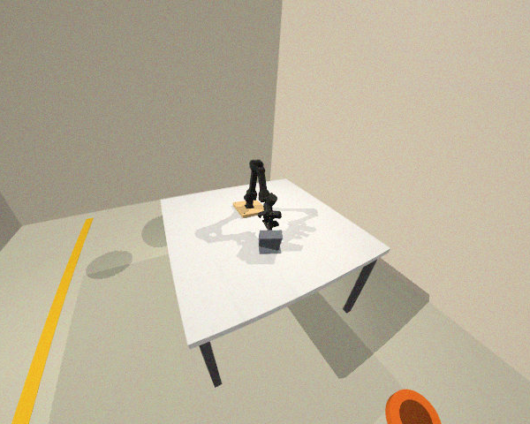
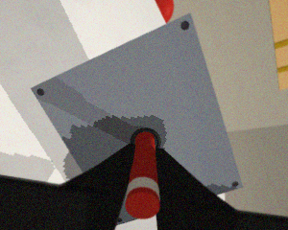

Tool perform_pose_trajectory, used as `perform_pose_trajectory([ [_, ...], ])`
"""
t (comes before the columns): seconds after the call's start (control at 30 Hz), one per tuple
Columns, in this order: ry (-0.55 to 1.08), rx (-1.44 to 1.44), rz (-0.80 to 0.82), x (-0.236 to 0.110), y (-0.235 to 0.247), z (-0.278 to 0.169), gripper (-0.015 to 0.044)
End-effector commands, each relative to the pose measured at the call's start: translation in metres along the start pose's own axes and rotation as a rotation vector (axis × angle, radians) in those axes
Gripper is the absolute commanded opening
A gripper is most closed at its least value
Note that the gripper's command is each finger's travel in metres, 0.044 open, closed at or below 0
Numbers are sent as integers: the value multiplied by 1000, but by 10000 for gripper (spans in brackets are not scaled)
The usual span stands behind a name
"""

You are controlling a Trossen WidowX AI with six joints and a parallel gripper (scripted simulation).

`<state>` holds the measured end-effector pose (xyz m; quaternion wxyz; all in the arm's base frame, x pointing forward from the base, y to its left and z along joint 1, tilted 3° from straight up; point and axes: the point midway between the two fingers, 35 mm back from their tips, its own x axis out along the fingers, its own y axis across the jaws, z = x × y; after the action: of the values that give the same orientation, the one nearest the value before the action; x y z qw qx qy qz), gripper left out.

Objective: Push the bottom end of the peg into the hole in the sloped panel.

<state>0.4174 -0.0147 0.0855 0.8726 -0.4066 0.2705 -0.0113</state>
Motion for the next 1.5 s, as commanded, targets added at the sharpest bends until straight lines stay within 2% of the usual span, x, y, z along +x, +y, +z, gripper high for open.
perform_pose_trajectory([
  [0.0,0,0,0,0,0,0,53],
  [0.5,0,0,1,-3,0,0,440],
  [1.47,-3,-3,2,-33,-3,6,440],
])
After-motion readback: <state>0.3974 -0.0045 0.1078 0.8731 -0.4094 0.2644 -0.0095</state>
